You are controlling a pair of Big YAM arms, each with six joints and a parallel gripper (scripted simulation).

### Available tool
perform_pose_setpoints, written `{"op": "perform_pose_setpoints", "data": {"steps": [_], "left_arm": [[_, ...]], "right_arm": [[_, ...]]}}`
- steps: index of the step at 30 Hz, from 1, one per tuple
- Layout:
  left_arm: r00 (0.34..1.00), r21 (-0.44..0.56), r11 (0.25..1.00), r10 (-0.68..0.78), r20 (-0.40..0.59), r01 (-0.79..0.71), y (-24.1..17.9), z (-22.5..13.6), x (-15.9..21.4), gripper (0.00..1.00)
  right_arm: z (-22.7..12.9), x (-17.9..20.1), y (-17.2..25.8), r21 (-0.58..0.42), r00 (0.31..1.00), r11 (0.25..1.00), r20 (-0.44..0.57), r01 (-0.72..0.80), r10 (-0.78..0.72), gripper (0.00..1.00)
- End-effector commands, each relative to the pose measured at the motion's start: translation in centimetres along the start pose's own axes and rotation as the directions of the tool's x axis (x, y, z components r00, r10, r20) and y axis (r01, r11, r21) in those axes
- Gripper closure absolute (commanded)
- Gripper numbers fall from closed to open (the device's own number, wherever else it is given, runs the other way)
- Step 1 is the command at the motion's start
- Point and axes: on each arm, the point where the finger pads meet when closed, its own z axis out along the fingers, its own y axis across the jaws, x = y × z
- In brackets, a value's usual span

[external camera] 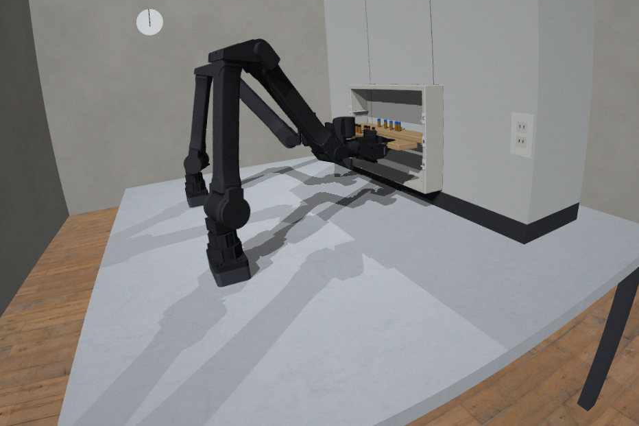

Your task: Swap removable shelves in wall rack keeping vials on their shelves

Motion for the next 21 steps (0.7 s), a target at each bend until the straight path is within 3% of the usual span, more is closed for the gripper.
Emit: {"op": "perform_pose_setpoints", "data": {"steps": [1,21], "left_arm": [[1.0,-0.065,0.998,-0.014,0.005,0.014,1.1,0.4,-0.4,0.88],[1.0,-0.067,0.998,-0.014,0.004,0.014,-2.9,0.8,-0.4,0.88]], "right_arm": [[0.3,0.0,1.6,-0.072,1.0,0.997,0.006,-0.025,0.025,0.88],[0.9,0.0,-2.5,-0.072,1.0,0.997,0.005,-0.026,0.026,0.88]]}}
